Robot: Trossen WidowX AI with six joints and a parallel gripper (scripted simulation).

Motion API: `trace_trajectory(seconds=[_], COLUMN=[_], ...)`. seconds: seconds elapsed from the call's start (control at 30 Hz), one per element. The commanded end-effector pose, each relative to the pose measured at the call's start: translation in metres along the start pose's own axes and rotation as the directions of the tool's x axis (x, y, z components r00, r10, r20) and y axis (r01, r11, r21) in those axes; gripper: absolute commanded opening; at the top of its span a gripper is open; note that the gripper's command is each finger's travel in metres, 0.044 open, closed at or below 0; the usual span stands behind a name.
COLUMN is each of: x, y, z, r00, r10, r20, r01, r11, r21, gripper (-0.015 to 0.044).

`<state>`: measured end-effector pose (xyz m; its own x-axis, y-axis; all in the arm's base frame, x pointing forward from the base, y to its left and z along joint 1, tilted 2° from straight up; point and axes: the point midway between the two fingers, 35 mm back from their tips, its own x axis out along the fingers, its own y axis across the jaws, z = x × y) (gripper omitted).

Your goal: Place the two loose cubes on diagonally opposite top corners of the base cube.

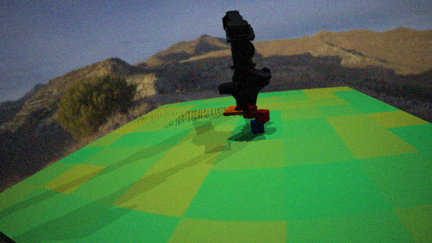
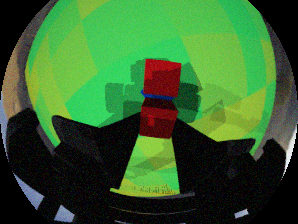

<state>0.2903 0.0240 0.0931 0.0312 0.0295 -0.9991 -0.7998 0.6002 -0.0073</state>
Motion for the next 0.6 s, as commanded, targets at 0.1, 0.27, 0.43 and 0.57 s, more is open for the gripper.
trace_trajectory(seconds=[0.1, 0.27, 0.43, 0.57], x=[0.0081, 0.0081, 0.0096, 0.0096], y=[0.0004, 0.0004, 0.0004, 0.0004], z=[0.0010, 0.0010, 0.0009, 0.0009], r00=[1.000, 1.000, 1.000, 1.000], r10=[0.003, 0.003, 0.003, 0.003], r20=[0.005, 0.005, 0.005, 0.005], r01=[-0.003, -0.003, -0.003, -0.003], r11=[1.000, 1.000, 1.000, 1.000], r21=[0.004, 0.004, 0.004, 0.004], gripper=[0.0105, 0.0105, 0.0105, 0.0105])
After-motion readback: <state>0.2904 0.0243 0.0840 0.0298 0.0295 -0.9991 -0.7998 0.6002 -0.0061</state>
